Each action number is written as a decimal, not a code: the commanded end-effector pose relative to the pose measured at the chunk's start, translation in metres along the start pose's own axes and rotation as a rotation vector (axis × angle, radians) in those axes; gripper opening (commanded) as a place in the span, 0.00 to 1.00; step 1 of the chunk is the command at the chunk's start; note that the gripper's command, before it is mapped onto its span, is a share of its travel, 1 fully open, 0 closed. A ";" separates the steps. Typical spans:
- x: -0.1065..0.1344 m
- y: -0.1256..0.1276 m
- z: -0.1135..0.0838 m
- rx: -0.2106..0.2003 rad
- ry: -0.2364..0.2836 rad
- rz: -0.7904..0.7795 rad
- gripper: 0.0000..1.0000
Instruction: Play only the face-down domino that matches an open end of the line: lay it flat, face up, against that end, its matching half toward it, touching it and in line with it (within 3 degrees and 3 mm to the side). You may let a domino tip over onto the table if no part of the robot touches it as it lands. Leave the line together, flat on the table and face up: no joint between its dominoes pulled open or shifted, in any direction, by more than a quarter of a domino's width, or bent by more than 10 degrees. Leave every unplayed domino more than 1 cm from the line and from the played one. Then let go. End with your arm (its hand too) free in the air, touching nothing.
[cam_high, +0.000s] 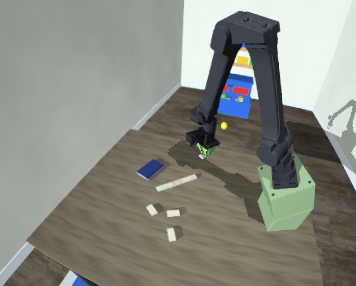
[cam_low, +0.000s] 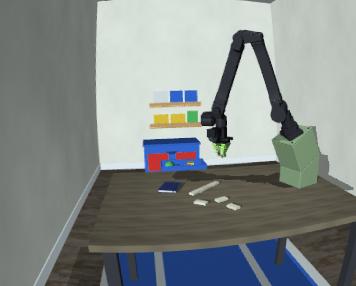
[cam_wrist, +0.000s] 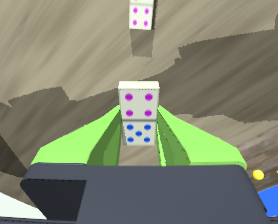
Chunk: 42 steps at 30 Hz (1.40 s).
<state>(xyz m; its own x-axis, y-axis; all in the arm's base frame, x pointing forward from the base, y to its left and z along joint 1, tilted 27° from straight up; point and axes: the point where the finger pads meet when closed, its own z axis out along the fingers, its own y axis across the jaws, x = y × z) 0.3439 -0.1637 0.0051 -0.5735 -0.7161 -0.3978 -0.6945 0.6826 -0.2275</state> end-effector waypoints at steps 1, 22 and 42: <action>-0.002 -0.003 -0.002 0.013 -0.002 0.003 0.21; -0.005 -0.002 -0.004 0.026 -0.001 0.028 0.21; -0.010 -0.004 -0.007 0.041 -0.003 0.053 0.21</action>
<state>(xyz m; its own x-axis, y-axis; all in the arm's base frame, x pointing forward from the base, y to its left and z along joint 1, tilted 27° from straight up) 0.3437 -0.1604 0.0026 -0.6105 -0.6823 -0.4021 -0.6640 0.7177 -0.2098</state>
